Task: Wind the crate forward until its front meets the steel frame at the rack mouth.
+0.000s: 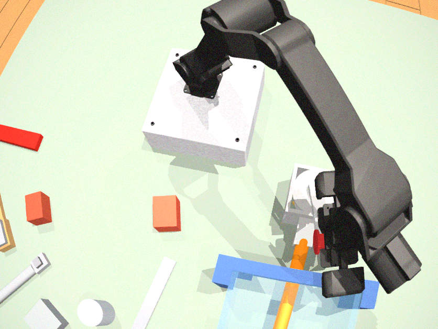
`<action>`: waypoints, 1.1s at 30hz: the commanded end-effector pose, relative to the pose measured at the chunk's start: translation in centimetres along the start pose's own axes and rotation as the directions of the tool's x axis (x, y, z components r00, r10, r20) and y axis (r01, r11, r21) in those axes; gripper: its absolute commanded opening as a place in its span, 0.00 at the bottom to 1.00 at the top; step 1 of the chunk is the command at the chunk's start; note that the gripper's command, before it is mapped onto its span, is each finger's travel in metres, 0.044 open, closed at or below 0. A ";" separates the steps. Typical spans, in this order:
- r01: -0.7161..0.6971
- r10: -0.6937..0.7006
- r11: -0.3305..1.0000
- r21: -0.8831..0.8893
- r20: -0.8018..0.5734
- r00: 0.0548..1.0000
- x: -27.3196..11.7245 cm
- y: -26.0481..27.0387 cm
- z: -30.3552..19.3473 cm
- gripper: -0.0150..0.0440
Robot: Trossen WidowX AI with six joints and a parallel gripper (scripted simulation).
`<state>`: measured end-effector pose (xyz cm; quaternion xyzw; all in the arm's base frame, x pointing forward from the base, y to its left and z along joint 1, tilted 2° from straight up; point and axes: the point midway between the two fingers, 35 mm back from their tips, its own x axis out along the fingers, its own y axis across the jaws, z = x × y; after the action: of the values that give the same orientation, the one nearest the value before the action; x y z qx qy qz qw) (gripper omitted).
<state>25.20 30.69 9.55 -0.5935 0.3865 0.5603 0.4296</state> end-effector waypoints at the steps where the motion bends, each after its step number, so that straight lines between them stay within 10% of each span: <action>1: -0.010 0.010 1.000 -0.017 0.035 0.999 0.1 0.5 2.0 0.25; 33: -0.011 0.012 1.000 -0.017 0.038 0.999 -0.1 2.3 5.1 0.25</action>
<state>23.29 33.30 9.58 -0.5928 0.3858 0.5561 0.4366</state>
